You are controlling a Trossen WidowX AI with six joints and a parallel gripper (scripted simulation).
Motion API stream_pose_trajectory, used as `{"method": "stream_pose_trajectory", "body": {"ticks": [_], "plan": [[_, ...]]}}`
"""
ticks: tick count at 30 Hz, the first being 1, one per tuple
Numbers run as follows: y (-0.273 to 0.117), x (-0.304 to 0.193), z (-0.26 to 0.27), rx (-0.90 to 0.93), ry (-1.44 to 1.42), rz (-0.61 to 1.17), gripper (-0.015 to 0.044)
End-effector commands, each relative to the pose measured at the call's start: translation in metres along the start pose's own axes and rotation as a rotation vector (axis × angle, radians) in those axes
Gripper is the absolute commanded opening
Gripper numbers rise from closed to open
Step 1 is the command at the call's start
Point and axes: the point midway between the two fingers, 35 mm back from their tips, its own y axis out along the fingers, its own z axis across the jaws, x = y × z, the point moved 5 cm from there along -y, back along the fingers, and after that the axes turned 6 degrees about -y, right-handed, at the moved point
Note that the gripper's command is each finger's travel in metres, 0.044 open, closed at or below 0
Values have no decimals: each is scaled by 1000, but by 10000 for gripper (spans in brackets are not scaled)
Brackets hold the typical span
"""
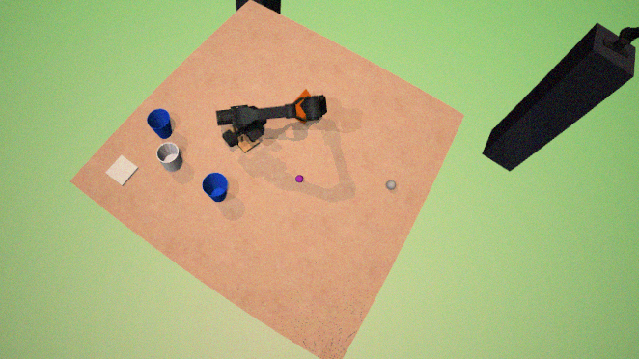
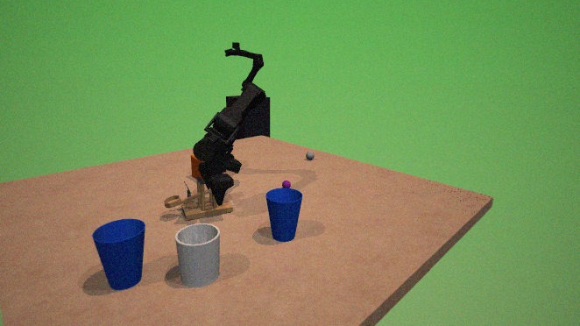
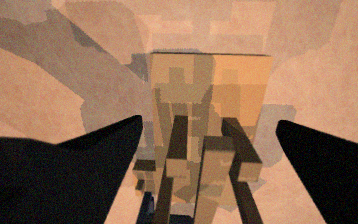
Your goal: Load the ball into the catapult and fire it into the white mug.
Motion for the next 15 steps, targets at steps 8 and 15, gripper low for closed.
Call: {"method": "stream_pose_trajectory", "body": {"ticks": [8,15], "plan": [[0,0,0,0,0,0,230],[0,0,0,0,0,0,125]]}}
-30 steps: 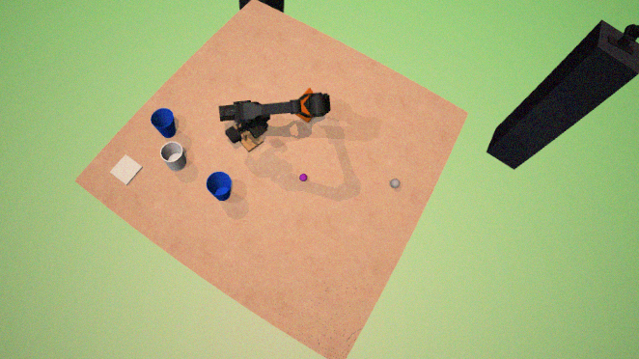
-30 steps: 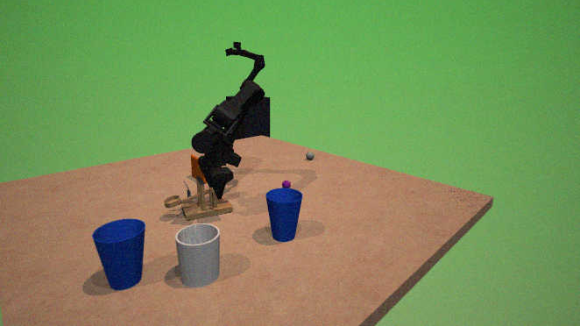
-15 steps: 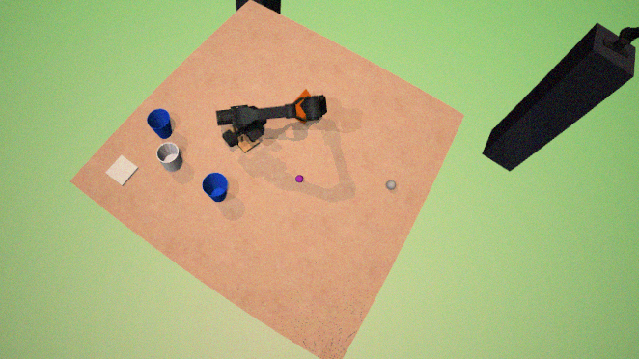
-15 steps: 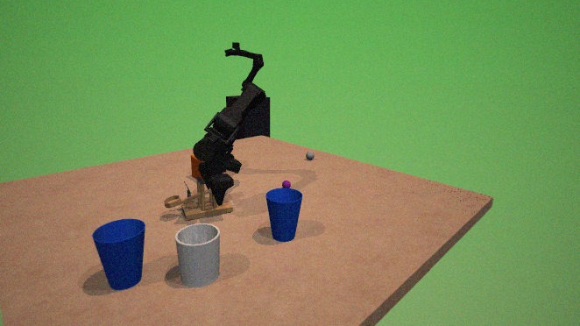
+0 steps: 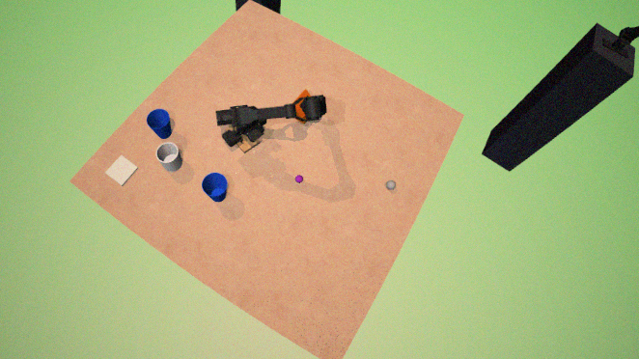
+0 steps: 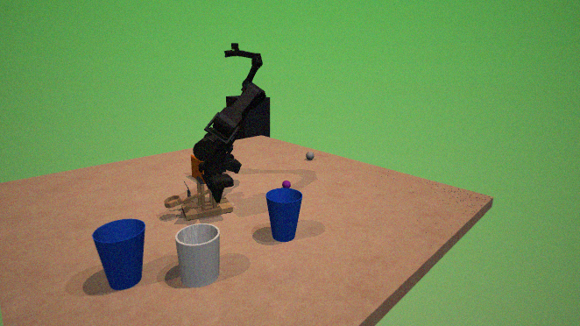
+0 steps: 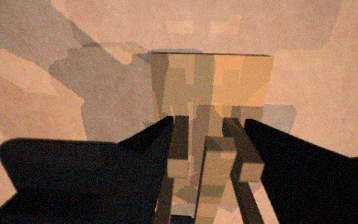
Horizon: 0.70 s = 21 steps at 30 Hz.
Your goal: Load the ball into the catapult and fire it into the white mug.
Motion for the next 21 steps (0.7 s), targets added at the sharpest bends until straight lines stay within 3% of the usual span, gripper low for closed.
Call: {"method": "stream_pose_trajectory", "body": {"ticks": [1,3,7,12,21], "plan": [[0,0,0,-1,-1,0,118],[-3,0,0,-1,-1,1,85],[-47,-1,0,0,0,2,0],[-50,-1,0,0,24,1,0],[-49,-1,-1,0,329,-1,0]]}}
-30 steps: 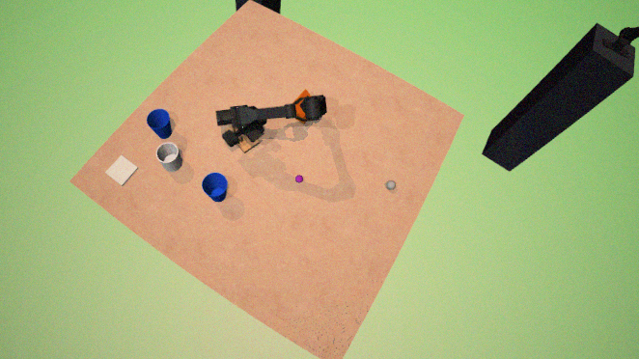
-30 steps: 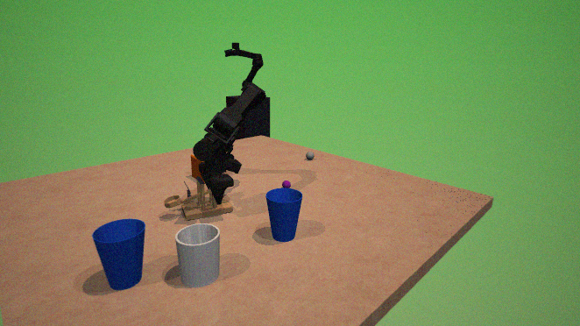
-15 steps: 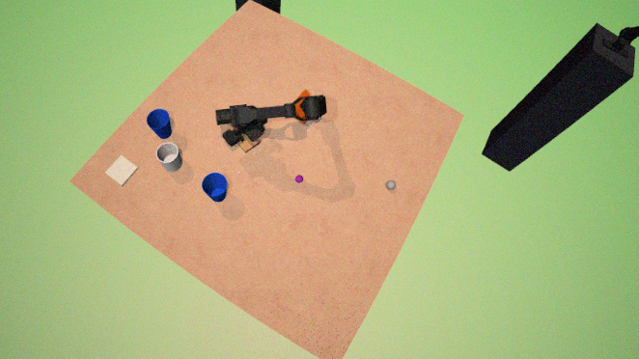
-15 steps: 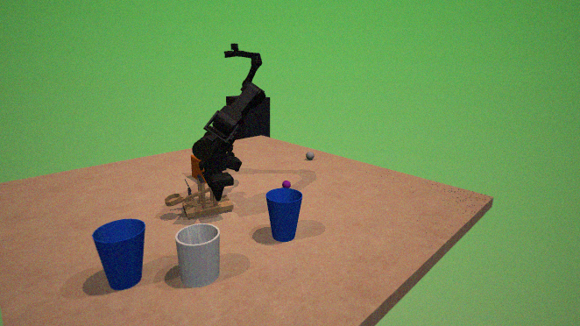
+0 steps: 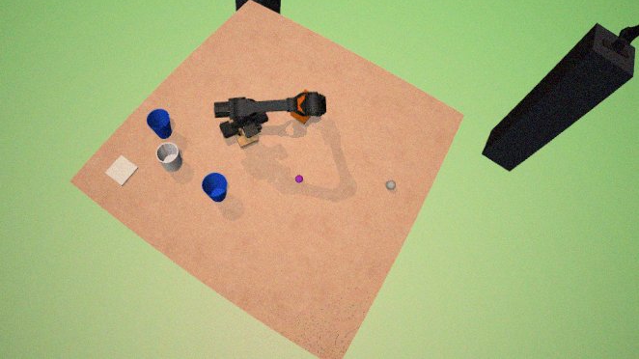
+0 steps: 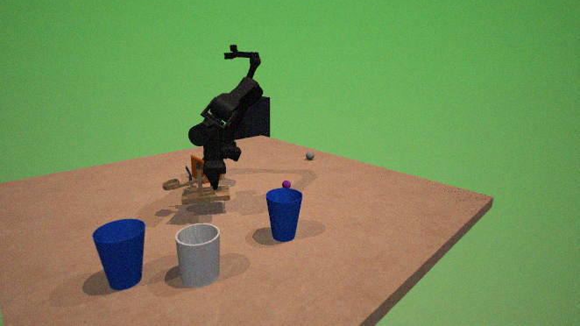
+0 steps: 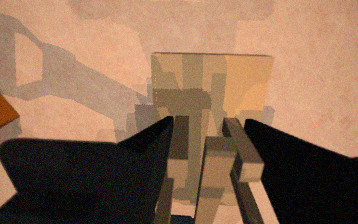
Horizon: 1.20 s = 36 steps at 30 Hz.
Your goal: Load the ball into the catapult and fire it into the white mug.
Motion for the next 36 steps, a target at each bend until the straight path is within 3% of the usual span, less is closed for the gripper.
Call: {"method": "stream_pose_trajectory", "body": {"ticks": [1,16,36], "plan": [[-5,0,-2,-9,135,9,0],[-3,-4,-18,-11,650,4,0],[14,-8,-25,-11,673,3,0]]}}
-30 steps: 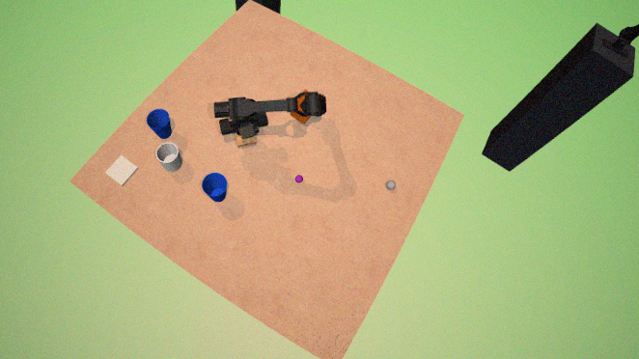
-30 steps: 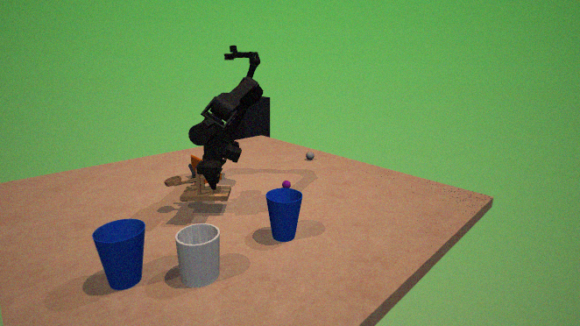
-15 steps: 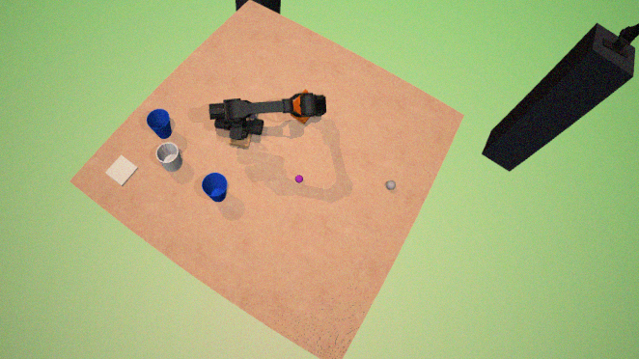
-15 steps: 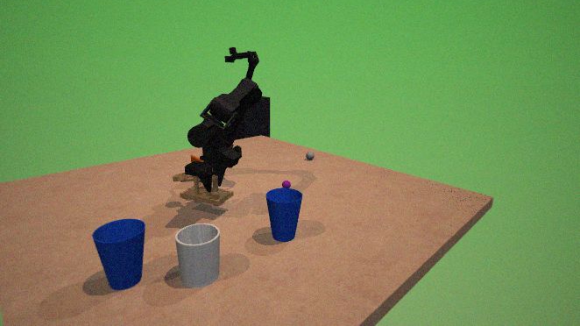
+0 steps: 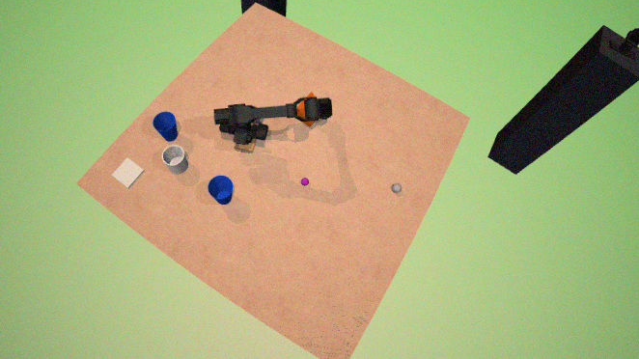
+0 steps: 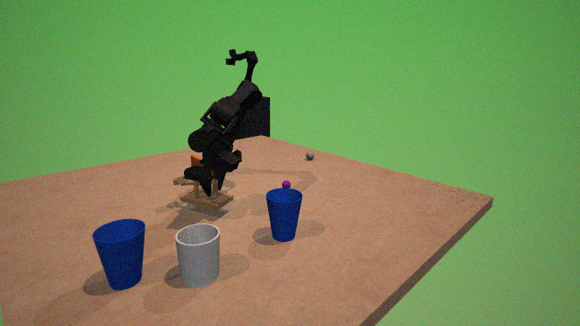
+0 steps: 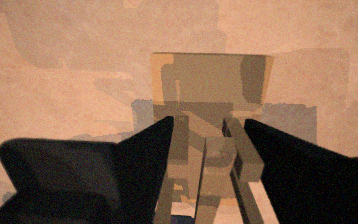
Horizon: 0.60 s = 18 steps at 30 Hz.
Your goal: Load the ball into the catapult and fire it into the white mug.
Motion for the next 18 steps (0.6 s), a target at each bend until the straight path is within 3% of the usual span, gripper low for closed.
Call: {"method": "stream_pose_trajectory", "body": {"ticks": [1,18], "plan": [[6,-1,-1,-3,8,-5,0],[34,-1,-1,-2,8,-5,0]]}}
